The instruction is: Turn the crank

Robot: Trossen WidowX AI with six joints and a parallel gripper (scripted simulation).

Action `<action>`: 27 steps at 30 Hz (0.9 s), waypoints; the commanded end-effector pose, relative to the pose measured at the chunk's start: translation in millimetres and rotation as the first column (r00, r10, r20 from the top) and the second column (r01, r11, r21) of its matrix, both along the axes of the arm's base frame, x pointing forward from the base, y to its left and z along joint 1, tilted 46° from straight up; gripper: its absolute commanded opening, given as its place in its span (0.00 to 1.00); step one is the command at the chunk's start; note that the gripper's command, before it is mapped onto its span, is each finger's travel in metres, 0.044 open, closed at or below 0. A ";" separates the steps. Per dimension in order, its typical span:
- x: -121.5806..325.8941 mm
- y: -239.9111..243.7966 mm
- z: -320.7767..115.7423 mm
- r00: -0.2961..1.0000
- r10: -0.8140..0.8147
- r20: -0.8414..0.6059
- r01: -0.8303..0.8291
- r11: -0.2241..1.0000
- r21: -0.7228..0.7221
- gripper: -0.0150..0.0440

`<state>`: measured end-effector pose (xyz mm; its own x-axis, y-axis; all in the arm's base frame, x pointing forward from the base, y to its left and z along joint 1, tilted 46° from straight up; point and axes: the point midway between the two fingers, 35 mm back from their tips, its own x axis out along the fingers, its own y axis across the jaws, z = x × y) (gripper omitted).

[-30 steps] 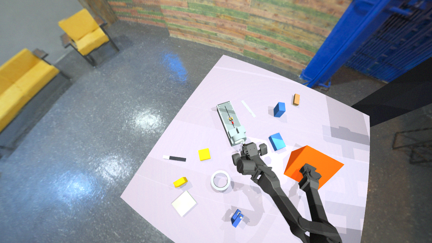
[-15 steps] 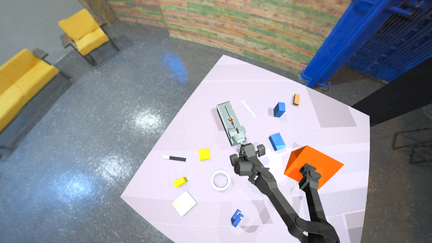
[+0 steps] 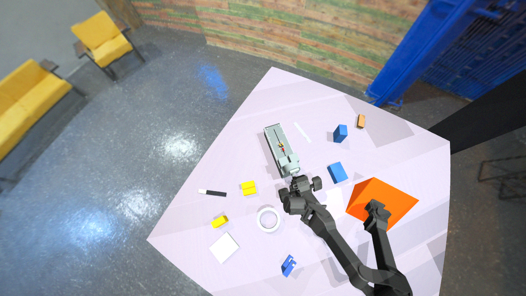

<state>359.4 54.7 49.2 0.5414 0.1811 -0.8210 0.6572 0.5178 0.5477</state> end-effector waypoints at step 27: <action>8.6 6.1 8.6 1.000 0.009 0.018 -0.009 1.000 0.008 0.25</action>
